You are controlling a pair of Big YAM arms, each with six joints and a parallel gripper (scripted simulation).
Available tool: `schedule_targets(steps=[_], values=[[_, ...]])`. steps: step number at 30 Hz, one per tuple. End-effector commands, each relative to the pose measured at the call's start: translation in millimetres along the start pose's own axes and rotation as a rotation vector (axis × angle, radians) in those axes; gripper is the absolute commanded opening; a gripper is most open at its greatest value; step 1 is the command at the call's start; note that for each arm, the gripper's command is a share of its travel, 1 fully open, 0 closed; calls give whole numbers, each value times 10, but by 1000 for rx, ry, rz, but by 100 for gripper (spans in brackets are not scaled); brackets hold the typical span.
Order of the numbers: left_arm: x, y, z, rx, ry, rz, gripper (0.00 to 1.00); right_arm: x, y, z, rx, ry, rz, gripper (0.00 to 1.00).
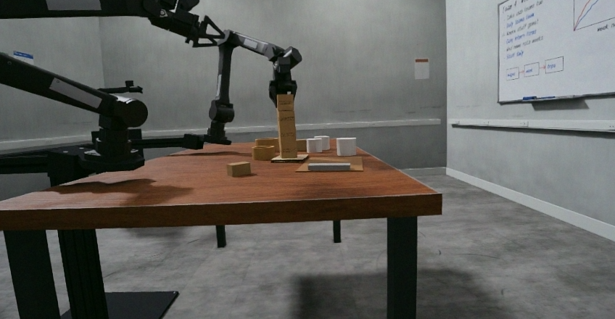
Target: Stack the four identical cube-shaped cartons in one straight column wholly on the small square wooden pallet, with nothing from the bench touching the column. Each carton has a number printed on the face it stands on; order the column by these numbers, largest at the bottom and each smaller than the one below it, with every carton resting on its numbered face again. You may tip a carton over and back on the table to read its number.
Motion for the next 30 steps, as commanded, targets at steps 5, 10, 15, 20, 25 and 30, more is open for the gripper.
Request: schedule_targets(steps=[5,10,15,20,25,30], values=[[-38,63,-31,-10,-19,-10,55,-6,-10,-28,-3,-1,4,100],[-5,58,-53,-11,-26,-13,55,-6,-10,-28,-3,-1,4,100],[16,27,-47,-5,-20,-8,77,-6,-10,-28,-3,-1,4,100],[239,25,-259,-17,-71,-32,83,-6,-10,-28,-3,-1,4,100],[329,24,-267,-8,-74,-38,83,-6,-10,-28,-3,-1,4,100],[298,12,-274,-8,-70,-35,83,-6,-10,-28,-3,-1,4,100]])
Point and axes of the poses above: on each arm, the point where the finger pads meet when closed, its own x axis back along the fingers, its own y axis across the jaws, z = x × y, the point moved 2 cm from there along x, back along the fingers, and after that the axes turned 6 degrees about x, right-handed, at the moved point
